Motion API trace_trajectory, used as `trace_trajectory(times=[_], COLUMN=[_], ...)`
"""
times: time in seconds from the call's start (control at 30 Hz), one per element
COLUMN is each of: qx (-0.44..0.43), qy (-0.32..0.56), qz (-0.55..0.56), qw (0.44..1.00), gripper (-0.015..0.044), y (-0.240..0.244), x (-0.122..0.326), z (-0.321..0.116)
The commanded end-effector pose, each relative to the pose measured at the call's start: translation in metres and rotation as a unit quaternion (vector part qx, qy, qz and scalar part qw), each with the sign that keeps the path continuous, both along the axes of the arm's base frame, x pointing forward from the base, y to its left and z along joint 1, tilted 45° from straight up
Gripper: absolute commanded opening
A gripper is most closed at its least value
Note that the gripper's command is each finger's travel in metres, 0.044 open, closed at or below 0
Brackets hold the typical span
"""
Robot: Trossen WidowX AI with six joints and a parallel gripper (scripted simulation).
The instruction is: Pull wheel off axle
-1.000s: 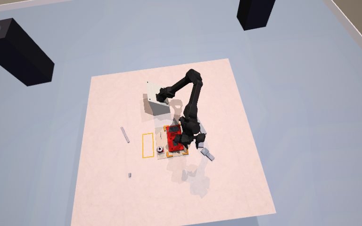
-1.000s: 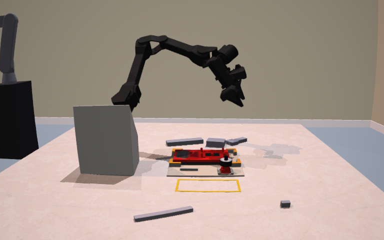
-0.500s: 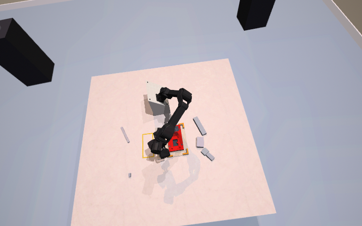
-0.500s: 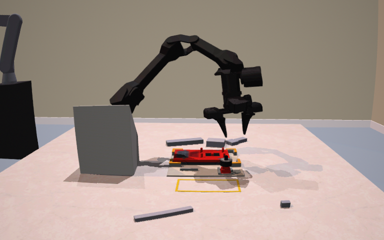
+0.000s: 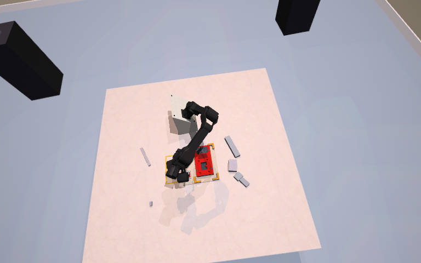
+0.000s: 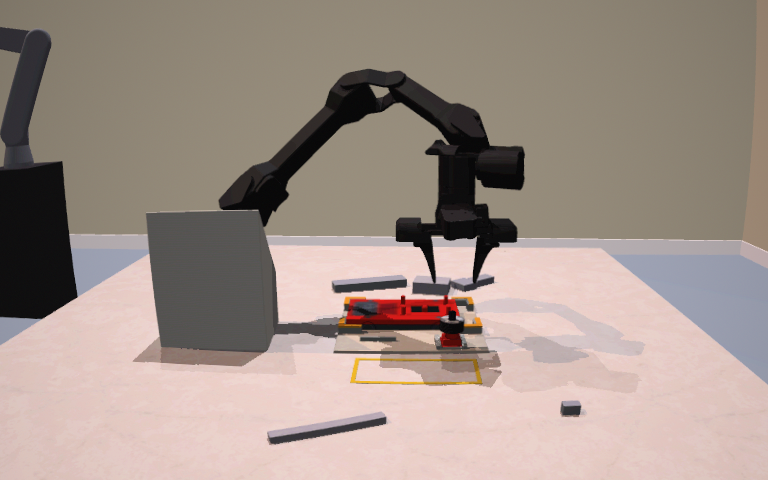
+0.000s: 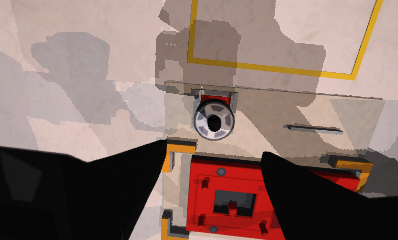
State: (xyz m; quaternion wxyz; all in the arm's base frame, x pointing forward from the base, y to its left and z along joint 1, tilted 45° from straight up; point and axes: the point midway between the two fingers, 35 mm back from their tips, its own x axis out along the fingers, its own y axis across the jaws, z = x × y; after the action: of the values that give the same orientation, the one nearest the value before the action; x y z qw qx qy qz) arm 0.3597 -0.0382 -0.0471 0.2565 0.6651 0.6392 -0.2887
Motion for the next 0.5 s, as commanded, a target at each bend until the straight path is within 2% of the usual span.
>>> trace_trajectory(times=[0.0, 0.3, 0.47], qx=[0.0, 0.001, 0.001], qy=[0.003, 0.003, 0.003], qz=[-0.002, -0.002, -0.002], qw=[1.0, 1.0, 1.0], gripper=[0.03, 0.03, 0.03], y=[-0.001, 0.046, 0.052], x=[-0.002, 0.0, 0.0], z=[-0.003, -0.05, -0.053])
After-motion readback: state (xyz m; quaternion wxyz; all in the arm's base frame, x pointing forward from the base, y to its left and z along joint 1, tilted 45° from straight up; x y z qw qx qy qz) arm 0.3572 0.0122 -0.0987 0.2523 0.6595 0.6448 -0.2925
